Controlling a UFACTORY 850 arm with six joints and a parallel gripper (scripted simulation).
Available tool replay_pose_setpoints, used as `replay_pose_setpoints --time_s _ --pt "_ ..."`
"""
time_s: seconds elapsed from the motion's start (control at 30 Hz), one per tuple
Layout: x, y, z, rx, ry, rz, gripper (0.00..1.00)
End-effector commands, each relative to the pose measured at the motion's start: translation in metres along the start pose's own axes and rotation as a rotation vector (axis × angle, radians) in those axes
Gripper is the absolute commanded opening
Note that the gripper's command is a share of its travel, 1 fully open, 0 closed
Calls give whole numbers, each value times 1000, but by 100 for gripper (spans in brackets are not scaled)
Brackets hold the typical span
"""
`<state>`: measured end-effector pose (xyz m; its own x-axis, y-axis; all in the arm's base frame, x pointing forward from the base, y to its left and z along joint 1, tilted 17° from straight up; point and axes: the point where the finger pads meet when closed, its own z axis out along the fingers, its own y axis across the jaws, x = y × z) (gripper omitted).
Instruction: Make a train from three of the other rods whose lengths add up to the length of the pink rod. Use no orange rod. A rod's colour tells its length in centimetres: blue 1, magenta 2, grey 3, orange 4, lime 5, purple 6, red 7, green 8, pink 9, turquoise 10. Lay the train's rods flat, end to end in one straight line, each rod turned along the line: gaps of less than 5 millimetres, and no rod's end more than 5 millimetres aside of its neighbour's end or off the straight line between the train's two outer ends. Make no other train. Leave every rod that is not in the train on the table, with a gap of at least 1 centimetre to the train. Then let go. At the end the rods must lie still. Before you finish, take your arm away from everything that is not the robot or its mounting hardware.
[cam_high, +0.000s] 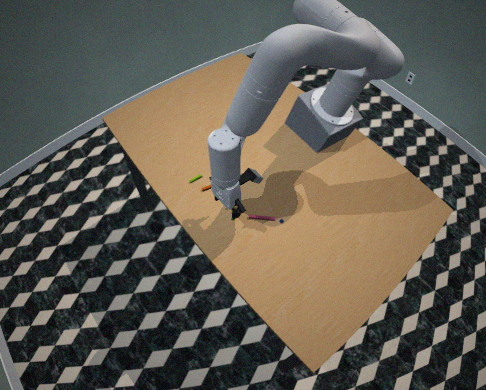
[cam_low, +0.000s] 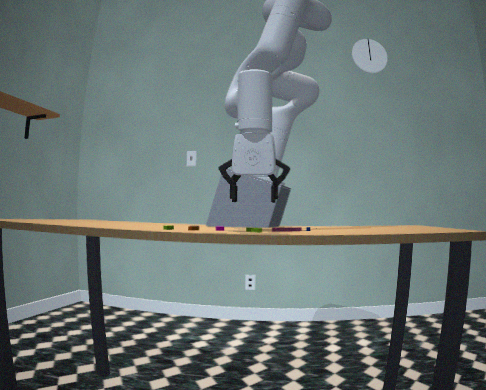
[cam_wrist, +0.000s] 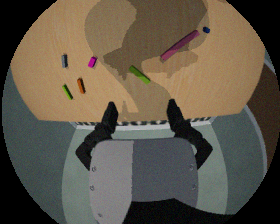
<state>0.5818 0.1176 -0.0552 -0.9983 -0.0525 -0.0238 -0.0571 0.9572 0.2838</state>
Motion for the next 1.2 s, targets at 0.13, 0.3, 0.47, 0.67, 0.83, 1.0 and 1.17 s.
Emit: replay_pose_setpoints --time_s 0.13,0.3,0.47,0.67,0.83,1.0,1.17 --pt "-1 0 -1 0 -2 0 100" --pt "-1 0 -1 0 -2 0 100" --pt "-1 0 -1 0 -2 0 100" --pt "-1 0 -1 0 -2 0 100" --pt "-1 0 -1 0 -2 -4 100" --pt "2 -9 -1 0 -2 -82 100" --pt "11 -29 -1 0 -2 -270 100"
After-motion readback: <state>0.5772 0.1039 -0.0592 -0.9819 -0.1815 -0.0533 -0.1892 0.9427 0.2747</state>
